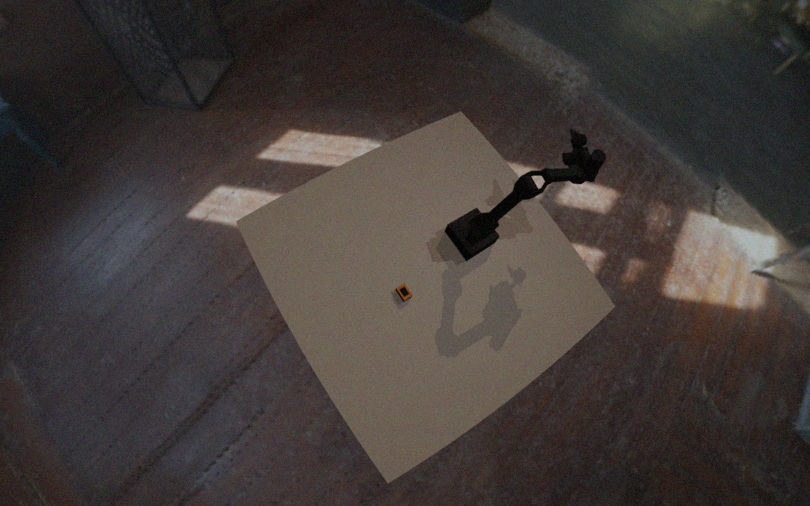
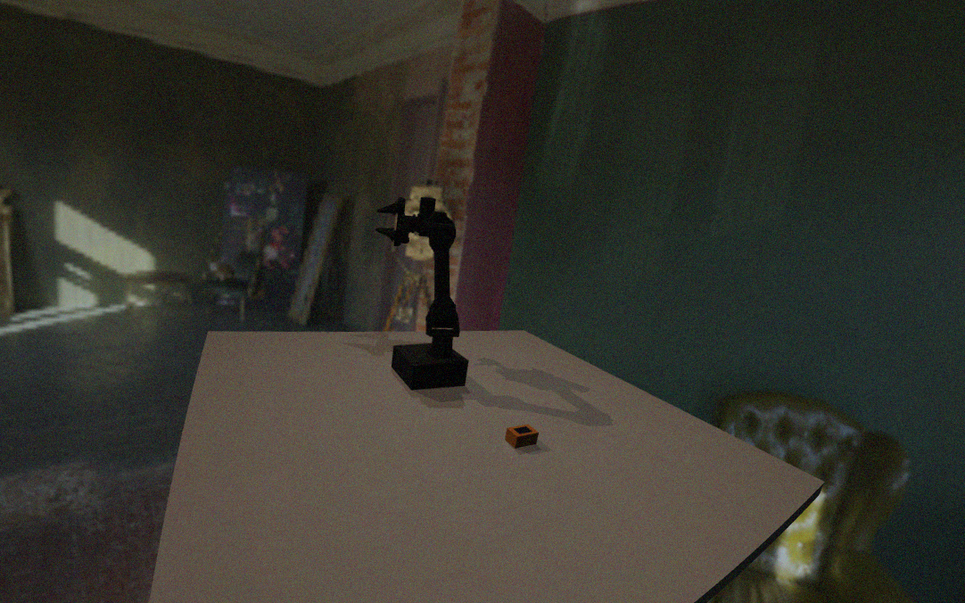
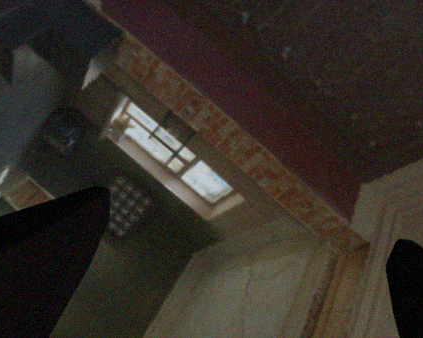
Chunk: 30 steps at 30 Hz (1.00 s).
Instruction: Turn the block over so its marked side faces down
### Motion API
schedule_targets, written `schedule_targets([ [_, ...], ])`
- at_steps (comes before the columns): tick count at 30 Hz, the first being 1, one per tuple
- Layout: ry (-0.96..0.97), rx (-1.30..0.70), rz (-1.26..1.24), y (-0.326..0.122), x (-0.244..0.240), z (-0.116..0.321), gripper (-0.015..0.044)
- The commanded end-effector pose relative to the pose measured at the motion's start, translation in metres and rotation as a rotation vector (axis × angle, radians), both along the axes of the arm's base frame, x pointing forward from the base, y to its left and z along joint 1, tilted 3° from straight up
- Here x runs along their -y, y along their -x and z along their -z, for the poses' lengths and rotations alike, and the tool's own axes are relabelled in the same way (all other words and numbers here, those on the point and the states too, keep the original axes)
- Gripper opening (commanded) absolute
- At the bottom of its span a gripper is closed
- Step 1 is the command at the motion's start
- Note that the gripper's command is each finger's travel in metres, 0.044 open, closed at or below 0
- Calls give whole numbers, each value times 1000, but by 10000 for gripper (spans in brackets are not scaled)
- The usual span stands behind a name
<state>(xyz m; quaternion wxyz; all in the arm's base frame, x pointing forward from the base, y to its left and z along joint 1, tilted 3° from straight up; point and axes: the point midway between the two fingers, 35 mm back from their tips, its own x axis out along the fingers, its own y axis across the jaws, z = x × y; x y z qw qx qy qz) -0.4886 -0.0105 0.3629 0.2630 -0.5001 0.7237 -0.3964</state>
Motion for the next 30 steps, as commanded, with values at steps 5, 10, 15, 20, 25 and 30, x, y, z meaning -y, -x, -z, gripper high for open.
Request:
schedule_targets([
  [5, 38, 74, 106, 8, -32, 7, 440],
  [10, 142, 233, 347, 16, -110, 25, 440],
  [15, 269, 395, 512, 13, -158, 31, 440],
  [20, 413, 529, 718, -8, -237, 45, 440],
  [25, 576, 640, 914, -42, -311, 60, 440],
  [30, 758, 731, 1100, -88, -377, 76, 440],
])
